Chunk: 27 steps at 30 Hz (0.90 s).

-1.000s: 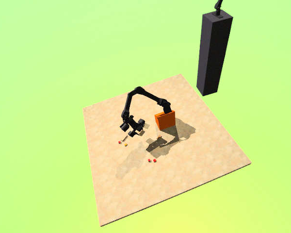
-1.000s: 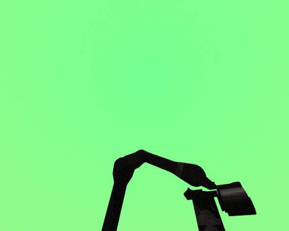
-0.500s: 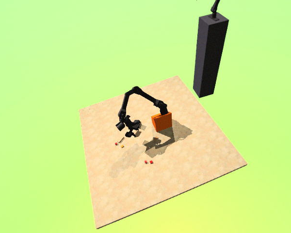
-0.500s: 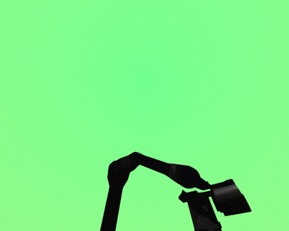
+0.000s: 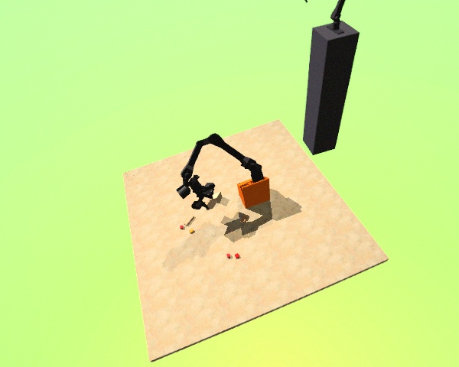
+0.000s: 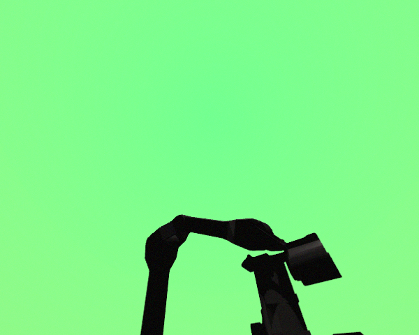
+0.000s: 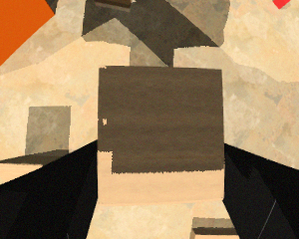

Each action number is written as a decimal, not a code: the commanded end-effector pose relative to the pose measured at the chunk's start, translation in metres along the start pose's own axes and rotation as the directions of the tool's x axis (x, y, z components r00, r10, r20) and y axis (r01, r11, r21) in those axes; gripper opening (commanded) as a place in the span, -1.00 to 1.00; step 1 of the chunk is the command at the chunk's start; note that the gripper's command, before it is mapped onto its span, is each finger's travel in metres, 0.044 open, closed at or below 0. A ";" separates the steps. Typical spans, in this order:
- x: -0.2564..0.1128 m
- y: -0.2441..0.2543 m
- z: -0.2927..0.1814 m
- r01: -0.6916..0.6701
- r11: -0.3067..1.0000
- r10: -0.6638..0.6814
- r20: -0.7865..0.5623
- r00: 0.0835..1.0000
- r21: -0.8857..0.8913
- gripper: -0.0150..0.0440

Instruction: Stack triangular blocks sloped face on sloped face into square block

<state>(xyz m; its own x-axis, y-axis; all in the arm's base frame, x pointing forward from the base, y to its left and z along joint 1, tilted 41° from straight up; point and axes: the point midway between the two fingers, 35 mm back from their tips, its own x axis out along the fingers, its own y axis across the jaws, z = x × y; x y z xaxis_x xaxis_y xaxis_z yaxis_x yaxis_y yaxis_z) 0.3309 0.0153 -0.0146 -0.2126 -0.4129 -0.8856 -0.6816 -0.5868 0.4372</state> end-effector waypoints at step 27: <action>-0.074 0.099 -0.079 0.002 1.000 -0.002 -0.013 1.000 0.002 -0.49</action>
<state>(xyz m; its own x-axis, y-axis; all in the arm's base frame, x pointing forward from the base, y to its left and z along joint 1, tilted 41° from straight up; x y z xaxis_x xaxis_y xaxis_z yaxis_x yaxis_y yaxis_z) 0.3347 -0.0586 0.0902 -0.2130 -0.4175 -0.8834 -0.6816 -0.5843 0.4405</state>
